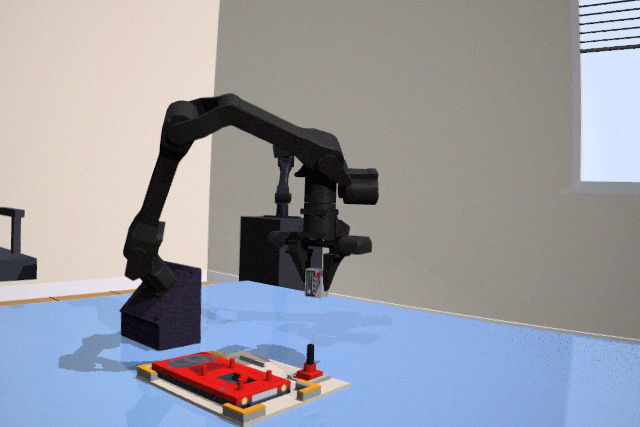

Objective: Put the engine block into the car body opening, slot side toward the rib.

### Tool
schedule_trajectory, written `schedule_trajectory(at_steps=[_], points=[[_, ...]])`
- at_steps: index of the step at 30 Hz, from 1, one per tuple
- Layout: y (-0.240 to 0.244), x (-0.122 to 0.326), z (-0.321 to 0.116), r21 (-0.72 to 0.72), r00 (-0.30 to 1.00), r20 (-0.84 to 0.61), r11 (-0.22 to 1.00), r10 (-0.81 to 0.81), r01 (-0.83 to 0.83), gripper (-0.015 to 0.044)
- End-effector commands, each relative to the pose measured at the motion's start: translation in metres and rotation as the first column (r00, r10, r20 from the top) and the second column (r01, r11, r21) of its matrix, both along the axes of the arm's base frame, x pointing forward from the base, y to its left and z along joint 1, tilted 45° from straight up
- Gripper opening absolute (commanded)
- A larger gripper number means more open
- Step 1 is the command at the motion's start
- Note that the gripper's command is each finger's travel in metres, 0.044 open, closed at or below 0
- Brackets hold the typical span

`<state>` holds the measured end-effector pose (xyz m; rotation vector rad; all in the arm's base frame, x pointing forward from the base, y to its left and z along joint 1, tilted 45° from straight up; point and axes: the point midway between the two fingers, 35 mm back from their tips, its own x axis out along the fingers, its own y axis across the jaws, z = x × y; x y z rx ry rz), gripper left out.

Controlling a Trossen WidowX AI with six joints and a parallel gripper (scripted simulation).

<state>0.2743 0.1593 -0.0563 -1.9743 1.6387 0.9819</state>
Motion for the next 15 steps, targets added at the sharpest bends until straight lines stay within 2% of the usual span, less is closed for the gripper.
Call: schedule_trajectory(at_steps=[1, 8, 15], points=[[-0.0011, 0.0006, -0.0005, -0.008, 0.991, -0.091, 0.995, 0.101, -0.103, 0.0], [-0.0021, 0.0006, -0.0015, 0.005, 0.929, -0.256, 0.962, 0.267, -0.275, 0.0], [-0.003, 0.0006, -0.0024, 0.048, 0.814, -0.409, 0.9, 0.414, -0.434, 0.0]])
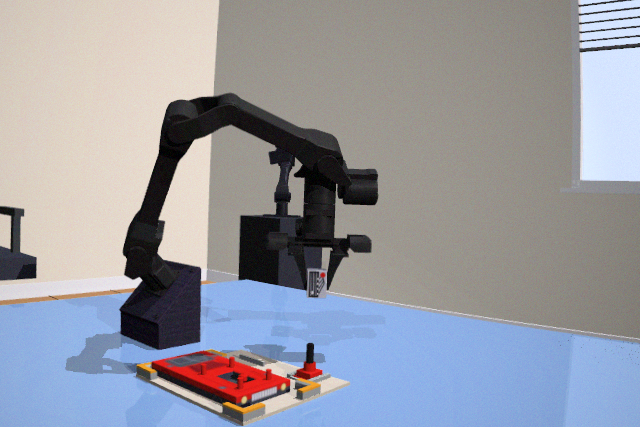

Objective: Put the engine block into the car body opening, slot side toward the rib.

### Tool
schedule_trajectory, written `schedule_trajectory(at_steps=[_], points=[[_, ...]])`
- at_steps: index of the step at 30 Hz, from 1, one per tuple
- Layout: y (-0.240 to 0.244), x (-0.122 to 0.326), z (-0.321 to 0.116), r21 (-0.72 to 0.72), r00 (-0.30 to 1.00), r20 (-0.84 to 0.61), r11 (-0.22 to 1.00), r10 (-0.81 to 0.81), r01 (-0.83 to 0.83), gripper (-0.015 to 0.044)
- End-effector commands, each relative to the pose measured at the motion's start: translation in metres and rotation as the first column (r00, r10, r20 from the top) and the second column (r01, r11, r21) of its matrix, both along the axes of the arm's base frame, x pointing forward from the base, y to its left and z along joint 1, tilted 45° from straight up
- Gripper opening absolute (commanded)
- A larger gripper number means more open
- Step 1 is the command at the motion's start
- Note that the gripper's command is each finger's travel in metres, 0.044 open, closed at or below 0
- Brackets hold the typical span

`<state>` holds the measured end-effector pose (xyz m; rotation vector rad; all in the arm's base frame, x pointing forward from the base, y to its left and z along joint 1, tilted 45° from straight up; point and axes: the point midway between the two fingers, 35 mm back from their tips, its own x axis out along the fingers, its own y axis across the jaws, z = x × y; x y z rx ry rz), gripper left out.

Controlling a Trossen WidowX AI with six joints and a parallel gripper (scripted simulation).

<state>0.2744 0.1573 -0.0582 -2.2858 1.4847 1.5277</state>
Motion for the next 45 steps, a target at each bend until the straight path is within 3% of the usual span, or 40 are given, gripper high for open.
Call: schedule_trajectory(at_steps=[1, 10, 20, 29, 45], points=[[-0.001, 0.0, -0.001, -0.009, 0.991, -0.092, 0.995, 0.101, -0.102, 0.0], [-0.002, 0.0, -0.002, 0.014, 0.901, -0.302, 0.947, 0.311, -0.322, 0.0], [-0.004, 0.0, -0.003, 0.094, 0.701, -0.506, 0.84, 0.502, -0.534, 0.0], [-0.011, 0.001, -0.012, 0.133, 0.61, -0.566, 0.792, 0.555, -0.596, 0.0], [-0.03, 0.003, -0.03, 0.132, 0.611, -0.566, 0.792, 0.554, -0.596, 0.0]])
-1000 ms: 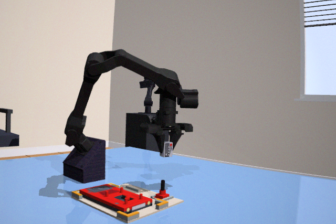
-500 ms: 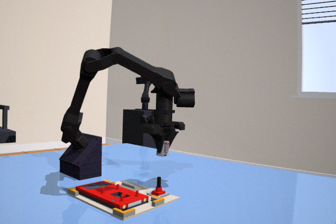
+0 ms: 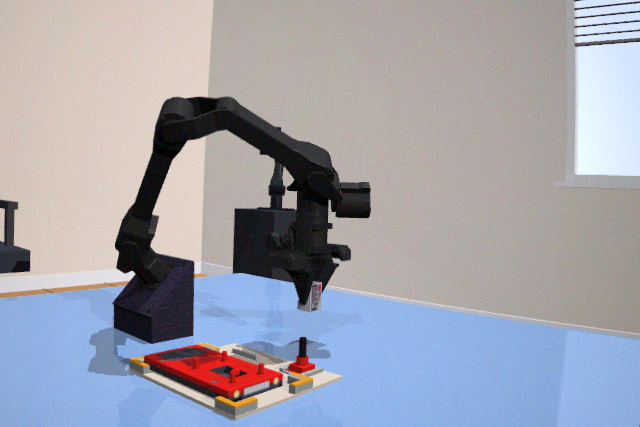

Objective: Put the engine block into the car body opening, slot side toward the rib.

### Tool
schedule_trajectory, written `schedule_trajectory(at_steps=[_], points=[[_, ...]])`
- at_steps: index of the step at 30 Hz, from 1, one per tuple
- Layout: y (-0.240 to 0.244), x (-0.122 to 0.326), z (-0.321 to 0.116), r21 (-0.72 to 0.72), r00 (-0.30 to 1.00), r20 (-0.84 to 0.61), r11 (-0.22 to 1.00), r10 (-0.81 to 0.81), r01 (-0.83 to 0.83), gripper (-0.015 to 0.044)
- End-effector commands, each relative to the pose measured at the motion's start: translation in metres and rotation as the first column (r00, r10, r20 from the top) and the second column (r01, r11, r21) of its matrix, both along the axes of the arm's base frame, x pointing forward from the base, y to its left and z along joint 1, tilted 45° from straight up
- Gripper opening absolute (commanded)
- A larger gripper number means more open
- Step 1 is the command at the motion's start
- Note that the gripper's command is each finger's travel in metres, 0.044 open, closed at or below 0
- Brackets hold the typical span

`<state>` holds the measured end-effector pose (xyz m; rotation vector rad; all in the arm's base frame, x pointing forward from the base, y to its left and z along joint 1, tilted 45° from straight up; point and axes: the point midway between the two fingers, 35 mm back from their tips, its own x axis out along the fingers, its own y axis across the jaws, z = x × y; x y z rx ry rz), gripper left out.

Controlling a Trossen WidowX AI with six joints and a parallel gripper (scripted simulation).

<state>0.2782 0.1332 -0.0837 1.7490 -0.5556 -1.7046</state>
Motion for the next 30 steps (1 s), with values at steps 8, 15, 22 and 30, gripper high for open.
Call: schedule_trajectory(at_steps=[8, 15, 22, 30], points=[[-0.014, 0.0, -0.013, -0.01, 1.0, -0.005, 1.0, 0.005, -0.005, 0.0], [-0.021, 0.001, -0.021, -0.011, 1.0, -0.005, 1.0, 0.005, -0.005, 0.0], [-0.029, 0.002, -0.028, -0.011, 1.0, -0.005, 1.0, 0.005, -0.005, 0.0], [-0.037, 0.003, -0.036, -0.012, 1.0, -0.005, 1.0, 0.005, -0.005, 0.0]])
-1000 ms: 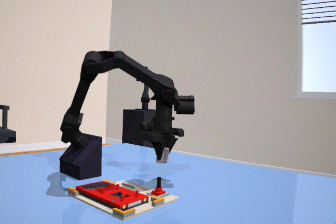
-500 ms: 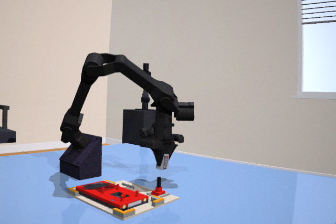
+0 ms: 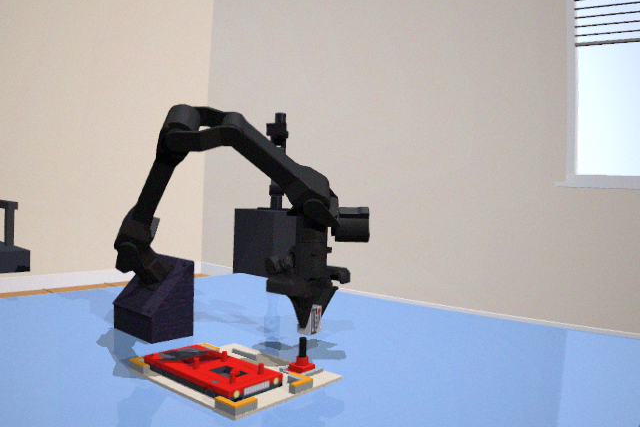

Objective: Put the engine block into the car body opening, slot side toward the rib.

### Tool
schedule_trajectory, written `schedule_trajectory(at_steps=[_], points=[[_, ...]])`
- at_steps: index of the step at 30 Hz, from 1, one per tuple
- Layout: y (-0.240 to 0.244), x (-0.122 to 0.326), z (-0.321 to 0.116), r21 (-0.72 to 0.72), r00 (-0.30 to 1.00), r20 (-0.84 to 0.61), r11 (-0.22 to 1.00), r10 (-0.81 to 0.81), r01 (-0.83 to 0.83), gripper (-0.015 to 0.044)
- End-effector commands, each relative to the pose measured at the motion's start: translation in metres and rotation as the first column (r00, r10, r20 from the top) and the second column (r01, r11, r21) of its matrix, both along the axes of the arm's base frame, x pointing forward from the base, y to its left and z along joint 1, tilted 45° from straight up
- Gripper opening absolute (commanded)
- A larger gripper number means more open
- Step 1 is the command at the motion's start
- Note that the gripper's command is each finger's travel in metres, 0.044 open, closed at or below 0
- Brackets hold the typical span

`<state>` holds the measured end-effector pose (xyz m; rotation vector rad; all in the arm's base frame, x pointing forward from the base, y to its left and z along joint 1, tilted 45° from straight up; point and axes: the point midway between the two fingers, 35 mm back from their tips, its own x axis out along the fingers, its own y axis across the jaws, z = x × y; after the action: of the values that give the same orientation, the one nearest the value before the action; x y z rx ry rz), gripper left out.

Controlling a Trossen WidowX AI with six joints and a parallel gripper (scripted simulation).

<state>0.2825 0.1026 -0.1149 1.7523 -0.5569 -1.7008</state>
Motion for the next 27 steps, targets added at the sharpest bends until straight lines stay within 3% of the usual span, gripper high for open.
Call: schedule_trajectory(at_steps=[1, 27], points=[[-0.007, -0.002, -0.006, -0.012, 1.0, -0.009, 1.0, 0.004, -0.005, 0.0], [-0.031, 0.001, -0.03, -0.014, 1.0, -0.008, 1.0, 0.004, -0.005, 0.0]])
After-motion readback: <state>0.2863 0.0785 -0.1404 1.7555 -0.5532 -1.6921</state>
